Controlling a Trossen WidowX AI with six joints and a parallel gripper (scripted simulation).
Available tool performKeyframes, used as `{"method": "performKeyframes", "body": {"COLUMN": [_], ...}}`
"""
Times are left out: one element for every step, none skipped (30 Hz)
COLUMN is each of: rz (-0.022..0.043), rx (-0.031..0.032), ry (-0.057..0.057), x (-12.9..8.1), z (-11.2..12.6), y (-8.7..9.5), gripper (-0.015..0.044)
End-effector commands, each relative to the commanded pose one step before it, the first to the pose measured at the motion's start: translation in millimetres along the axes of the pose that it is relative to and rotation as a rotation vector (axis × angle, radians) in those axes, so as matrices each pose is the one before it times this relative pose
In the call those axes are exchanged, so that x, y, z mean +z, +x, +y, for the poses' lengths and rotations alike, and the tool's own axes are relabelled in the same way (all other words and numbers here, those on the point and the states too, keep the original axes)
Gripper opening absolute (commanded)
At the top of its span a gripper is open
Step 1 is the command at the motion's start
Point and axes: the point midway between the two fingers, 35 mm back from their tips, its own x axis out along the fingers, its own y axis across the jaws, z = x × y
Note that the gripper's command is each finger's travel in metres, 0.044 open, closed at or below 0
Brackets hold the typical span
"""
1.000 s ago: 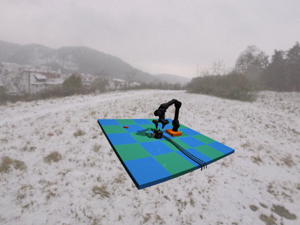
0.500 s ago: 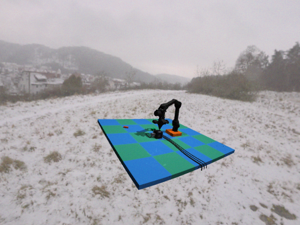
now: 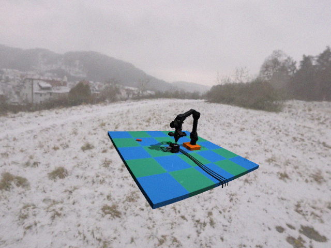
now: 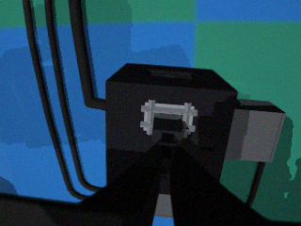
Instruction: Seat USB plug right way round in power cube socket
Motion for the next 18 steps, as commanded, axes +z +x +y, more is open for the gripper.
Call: {"method": "performKeyframes", "body": {"rz": [0.00000, 0.00000, 0.00000, 0.00000, 0.00000, 0.00000, 0.00000, 0.00000, 0.00000, 0.00000, 0.00000, 0.00000, 0.00000, 0.00000, 0.00000, 0.00000, 0.00000, 0.00000], "rx": [0.00000, 0.00000, 0.00000, 0.00000, 0.00000, 0.00000, 0.00000, 0.00000, 0.00000, 0.00000, 0.00000, 0.00000, 0.00000, 0.00000, 0.00000, 0.00000, 0.00000, 0.00000], "ry": [0.0000, 0.0000, 0.0000, 0.0000, 0.0000, 0.0000, 0.0000, 0.0000, 0.0000, 0.0000, 0.0000, 0.0000, 0.0000, 0.0000, 0.0000, 0.0000, 0.0000, 0.0000], "x": [0.00, 0.00, 0.00, 0.00, 0.00, 0.00, 0.00, 0.00, 0.00, 0.00, 0.00, 0.00, 0.00, 0.00, 0.00, 0.00, 0.00, 0.00], "z": [0.00, 0.00, 0.00, 0.00, 0.00, 0.00, 0.00, 0.00, 0.00, 0.00, 0.00, 0.00, 0.00, 0.00, 0.00, 0.00, 0.00, 0.00], "y": [-0.33, -0.60, -0.68, -0.68, -0.67, -0.67, -0.67, -0.67, -0.67, -0.67, -0.67, -0.67, -0.67, -0.67, -0.67, -0.67, -0.67, -0.67], "gripper": [0.0000, 0.0000, 0.0000, 0.0000, 0.0000, 0.0000, 0.0000, 0.0000, 0.0000, 0.0000, 0.0000, 0.0000, 0.0000, 0.0000, 0.0000, 0.0000, 0.0000, 0.0000]}}
